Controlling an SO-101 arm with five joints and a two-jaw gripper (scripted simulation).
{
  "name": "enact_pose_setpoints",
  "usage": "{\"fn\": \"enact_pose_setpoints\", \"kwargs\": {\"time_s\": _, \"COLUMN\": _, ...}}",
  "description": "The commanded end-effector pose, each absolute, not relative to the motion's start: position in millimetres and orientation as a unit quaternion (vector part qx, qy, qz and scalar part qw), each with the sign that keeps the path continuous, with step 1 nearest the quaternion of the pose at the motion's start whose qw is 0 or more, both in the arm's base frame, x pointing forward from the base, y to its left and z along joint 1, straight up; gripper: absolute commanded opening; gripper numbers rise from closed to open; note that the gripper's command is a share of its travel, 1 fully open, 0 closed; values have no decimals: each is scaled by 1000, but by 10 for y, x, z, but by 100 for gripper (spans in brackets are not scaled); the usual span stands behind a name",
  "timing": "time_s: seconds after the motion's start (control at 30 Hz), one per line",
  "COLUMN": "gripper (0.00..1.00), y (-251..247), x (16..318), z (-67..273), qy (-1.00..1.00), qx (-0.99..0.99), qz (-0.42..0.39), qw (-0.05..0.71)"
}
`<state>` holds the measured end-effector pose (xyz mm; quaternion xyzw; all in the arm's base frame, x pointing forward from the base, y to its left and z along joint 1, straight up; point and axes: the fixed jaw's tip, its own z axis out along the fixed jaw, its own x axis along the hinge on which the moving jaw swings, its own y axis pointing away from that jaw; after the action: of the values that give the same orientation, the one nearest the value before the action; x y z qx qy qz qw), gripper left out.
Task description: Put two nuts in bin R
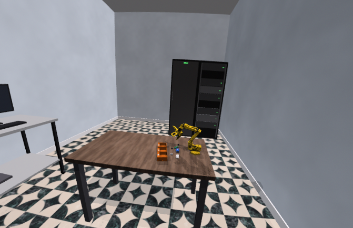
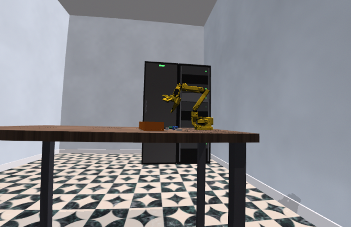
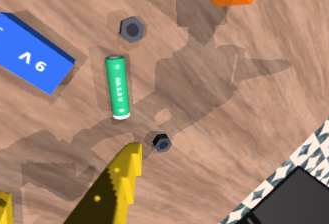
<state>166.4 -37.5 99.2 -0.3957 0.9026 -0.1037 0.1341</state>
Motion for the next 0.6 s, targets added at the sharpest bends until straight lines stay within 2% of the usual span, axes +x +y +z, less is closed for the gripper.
{"fn": "enact_pose_setpoints", "kwargs": {"time_s": 0.0, "gripper": 100, "y": -383, "x": 1691, "z": 1063, "qy": 894, "qx": -408, "qz": -115, "qw": 145}}
{"fn": "enact_pose_setpoints", "kwargs": {"time_s": 0.57, "gripper": 100, "y": -313, "x": 1656, "z": 1026, "qy": 922, "qx": -351, "qz": -88, "qw": 135}}
